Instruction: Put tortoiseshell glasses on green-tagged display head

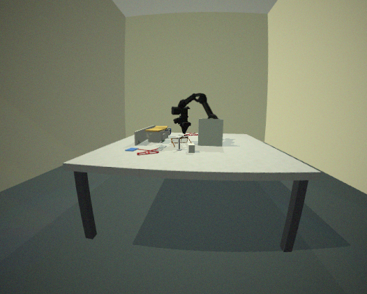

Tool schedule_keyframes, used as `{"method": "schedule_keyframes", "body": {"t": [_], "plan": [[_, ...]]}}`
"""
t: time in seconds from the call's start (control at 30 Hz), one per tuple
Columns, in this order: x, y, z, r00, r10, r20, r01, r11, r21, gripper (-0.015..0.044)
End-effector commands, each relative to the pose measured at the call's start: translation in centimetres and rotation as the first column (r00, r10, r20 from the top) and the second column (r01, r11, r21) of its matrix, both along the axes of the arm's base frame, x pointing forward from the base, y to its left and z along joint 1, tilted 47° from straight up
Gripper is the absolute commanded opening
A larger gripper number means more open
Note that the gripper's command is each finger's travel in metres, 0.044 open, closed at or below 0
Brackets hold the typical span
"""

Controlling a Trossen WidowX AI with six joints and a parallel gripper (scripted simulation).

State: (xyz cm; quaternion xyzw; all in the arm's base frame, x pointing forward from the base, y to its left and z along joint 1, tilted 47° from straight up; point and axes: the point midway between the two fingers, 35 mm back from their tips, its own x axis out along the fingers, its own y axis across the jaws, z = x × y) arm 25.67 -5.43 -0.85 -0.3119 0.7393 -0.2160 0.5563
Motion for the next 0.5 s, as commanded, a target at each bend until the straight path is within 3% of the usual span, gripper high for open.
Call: {"method": "schedule_keyframes", "body": {"t": [0.0,0.47], "plan": [[-0.1,-0.1,-0.2,1.0,-0.005,0.001,0.005,1.0,0.002,0.014],[-0.3,-1.7,-1.8,1.0,-0.004,0.001,0.004,1.0,0.003,0.014]]}}
